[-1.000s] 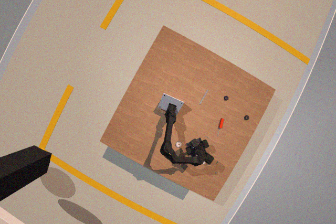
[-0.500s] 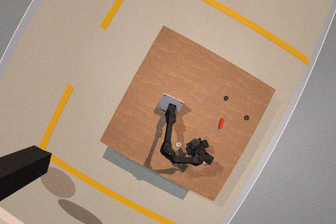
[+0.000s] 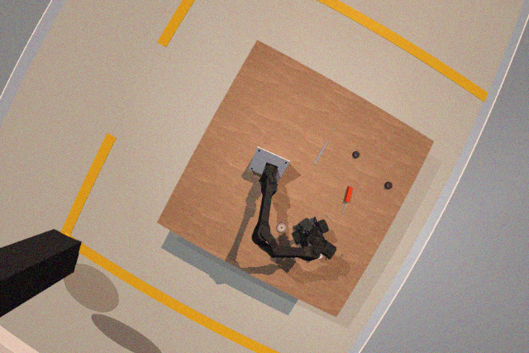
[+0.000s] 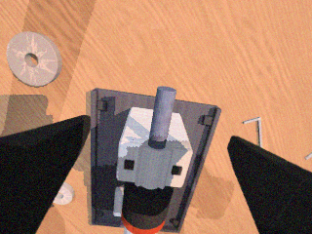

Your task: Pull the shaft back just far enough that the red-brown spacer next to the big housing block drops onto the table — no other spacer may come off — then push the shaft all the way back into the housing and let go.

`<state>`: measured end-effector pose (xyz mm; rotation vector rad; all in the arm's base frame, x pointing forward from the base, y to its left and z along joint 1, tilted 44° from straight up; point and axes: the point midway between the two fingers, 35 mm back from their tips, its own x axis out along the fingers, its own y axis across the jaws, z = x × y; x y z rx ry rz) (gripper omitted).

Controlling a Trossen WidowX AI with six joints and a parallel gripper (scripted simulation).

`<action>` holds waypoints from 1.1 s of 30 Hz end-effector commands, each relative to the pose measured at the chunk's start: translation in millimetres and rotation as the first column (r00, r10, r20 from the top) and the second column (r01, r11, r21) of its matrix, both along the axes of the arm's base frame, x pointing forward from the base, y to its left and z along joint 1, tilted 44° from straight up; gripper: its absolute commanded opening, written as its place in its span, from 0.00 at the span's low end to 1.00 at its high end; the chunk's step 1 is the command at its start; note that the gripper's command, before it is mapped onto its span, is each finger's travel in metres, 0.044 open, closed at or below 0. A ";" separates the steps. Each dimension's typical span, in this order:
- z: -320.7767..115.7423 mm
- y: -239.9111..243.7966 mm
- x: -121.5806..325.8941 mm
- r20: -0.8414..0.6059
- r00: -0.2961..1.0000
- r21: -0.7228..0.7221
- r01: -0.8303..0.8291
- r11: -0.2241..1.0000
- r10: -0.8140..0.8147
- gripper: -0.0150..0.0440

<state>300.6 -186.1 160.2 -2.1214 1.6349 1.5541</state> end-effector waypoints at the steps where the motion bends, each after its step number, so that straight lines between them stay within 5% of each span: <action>1: -1.2 0.8 -0.3 -0.002 1.000 0.005 -0.003 1.000 0.003 1.00; 33: -23.0 -19.5 -1.4 -0.002 1.000 0.005 -0.002 1.000 0.002 1.00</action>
